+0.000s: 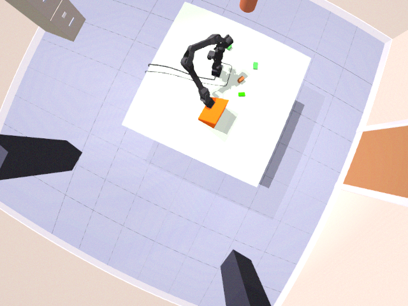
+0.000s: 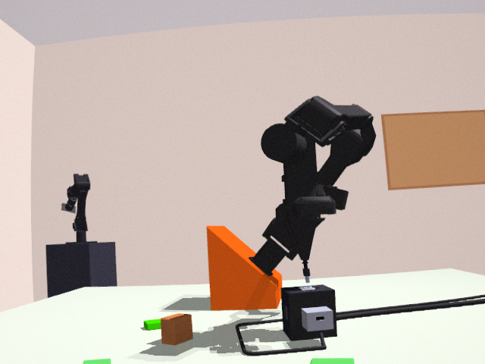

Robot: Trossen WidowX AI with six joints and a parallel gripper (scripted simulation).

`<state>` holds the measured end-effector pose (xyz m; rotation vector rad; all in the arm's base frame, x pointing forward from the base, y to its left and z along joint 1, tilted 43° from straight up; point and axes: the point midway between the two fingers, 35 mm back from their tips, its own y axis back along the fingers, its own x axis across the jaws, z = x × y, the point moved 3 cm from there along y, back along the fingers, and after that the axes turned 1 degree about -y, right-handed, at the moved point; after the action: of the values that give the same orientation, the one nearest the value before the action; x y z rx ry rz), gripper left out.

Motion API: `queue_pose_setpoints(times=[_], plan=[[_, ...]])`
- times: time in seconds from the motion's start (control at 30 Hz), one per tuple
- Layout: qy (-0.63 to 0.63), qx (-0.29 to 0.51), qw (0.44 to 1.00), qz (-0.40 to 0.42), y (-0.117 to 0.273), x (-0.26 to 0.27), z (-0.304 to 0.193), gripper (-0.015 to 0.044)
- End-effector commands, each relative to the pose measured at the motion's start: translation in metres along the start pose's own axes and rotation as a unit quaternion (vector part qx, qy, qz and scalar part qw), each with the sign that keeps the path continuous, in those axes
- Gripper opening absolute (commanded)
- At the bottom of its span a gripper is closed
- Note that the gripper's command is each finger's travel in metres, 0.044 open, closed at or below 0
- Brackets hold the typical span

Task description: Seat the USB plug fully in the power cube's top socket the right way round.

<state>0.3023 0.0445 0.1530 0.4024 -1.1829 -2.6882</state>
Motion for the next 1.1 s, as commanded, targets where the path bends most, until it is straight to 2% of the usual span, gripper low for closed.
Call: queue_pose_setpoints(times=[0.0,1.07], plan=[[-0.003,0.002,1.0,0.001,-0.0006,0.0,-0.001,0.0],[-0.009,0.004,1.0,0.0,-0.0044,-0.0005,-0.0016,0.0]])
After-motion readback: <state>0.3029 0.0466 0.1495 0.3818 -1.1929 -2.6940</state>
